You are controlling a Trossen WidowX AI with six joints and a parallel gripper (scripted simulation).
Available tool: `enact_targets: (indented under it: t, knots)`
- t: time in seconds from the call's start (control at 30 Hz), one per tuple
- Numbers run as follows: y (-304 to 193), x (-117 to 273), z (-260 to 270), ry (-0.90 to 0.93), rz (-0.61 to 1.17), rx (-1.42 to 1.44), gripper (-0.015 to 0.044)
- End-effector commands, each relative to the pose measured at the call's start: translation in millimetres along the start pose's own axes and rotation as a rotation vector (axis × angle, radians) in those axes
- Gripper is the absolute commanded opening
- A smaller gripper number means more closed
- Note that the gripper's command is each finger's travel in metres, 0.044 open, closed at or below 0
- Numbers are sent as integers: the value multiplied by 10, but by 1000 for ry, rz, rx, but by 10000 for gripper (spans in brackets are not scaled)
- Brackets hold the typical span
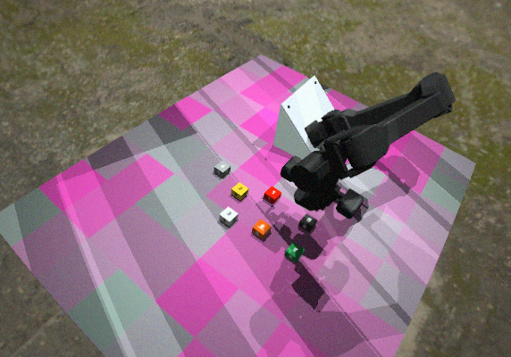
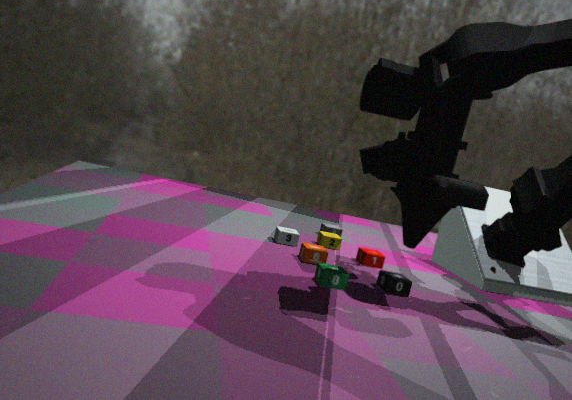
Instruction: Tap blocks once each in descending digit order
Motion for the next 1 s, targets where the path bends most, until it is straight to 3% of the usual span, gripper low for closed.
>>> enact_targets:
  t: [0.0,0.73,0.87,0.97]
  knots:
    - [-26,-150,18,11,-9,-1,20]
    - [-25,-448,23,12,-9,-1,20]
    - [-25,-450,23,12,-9,-1,20]
    - [-20,-239,18,9,-10,0,20]
Point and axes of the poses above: the point midway between the two fingers, 35 mm back from their tips, its own x axis back along the fingers, its own z axis across the jaws, y = z × x, the point moved 6 cm from there along x, back along the fingers, and after that the axes turned 6 degrees about -x, right-handed, at the moved point
